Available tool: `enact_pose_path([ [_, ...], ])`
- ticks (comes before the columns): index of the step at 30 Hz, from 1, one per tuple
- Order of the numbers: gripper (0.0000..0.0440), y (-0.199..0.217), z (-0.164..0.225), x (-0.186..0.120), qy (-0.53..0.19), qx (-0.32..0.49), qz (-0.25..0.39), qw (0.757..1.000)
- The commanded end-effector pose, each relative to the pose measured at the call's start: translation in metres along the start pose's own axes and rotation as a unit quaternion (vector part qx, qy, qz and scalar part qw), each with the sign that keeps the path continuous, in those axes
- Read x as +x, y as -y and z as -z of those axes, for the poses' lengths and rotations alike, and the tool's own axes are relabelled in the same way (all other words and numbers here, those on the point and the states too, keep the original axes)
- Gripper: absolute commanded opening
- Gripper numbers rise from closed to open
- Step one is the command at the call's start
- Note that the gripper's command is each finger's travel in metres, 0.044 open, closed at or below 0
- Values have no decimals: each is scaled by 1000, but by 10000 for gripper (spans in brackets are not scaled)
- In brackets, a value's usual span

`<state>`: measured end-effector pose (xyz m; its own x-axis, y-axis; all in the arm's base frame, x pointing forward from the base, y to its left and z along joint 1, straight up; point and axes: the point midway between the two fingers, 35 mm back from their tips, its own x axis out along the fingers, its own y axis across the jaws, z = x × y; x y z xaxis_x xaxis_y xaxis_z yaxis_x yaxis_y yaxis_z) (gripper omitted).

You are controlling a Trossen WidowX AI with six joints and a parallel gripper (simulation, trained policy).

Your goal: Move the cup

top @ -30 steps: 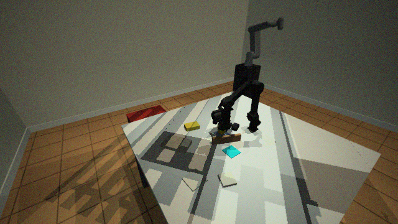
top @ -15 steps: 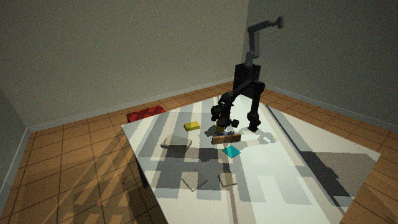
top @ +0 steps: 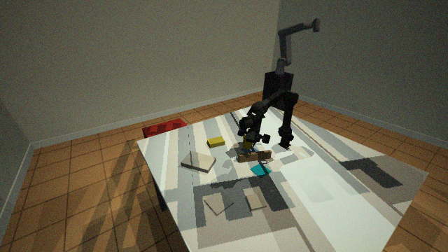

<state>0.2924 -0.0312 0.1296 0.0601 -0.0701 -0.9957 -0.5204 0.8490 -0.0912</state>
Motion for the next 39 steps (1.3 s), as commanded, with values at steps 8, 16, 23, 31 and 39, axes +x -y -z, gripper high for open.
enact_pose_path([
  [8, 0, -15, -34, -12, 34, -18, 13, 999],
  [16, 0, -33, -57, -13, 50, -33, 19, 998],
  [23, 0, -52, -75, -9, 61, -45, 20, 997],
  [31, 0, -78, -91, -2, 69, -58, 20, 996],
  [39, 0, -99, -100, 13, 69, -63, 18, 995],
])
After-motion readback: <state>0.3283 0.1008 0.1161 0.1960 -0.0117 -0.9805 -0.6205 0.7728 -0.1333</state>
